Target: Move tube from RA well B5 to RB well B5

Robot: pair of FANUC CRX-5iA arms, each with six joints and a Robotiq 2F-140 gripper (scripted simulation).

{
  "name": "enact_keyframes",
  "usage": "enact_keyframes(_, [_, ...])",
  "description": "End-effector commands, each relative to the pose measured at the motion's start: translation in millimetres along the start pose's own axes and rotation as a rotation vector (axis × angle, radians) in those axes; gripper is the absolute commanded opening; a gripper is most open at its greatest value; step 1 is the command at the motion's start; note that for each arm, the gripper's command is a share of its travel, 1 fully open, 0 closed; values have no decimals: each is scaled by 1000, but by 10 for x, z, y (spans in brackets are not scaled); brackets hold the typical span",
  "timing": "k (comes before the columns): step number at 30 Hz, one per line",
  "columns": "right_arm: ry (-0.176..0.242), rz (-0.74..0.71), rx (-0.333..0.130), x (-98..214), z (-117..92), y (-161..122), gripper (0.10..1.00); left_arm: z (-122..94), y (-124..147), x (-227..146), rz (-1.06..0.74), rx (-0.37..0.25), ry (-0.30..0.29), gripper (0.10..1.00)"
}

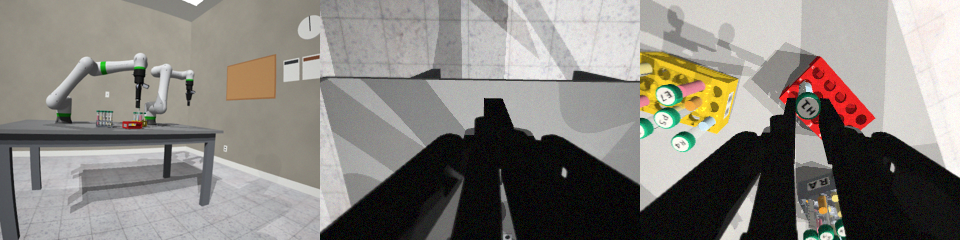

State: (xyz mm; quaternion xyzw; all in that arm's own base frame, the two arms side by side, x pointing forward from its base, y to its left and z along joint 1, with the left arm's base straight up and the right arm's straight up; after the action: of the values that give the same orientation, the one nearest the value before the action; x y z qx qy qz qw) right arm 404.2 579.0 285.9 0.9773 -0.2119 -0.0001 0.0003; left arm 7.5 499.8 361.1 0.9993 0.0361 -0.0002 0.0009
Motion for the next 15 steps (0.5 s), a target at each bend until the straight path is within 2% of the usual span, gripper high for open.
enact_keyframes(1, [1,0,2,2,-8,0,99,-9,-1,1,0,2,0,99])
enact_keyframes(15, [1,0,2,4,32,2,99,-9,-1,1,0,2,0,99])
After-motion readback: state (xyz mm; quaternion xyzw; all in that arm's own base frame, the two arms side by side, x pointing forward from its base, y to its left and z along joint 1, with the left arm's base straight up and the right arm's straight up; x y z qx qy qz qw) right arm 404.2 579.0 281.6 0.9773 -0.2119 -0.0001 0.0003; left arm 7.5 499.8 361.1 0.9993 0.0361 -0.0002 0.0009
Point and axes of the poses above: on each arm, the point where the finger pads meet when closed, its own z axis out along the fingers, its own x axis across the jaws, y = z × x, the point moved 9 cm from there along -z, back along the fingers, and after that the axes turned 5 degrees about -z, right-handed, at the moved point
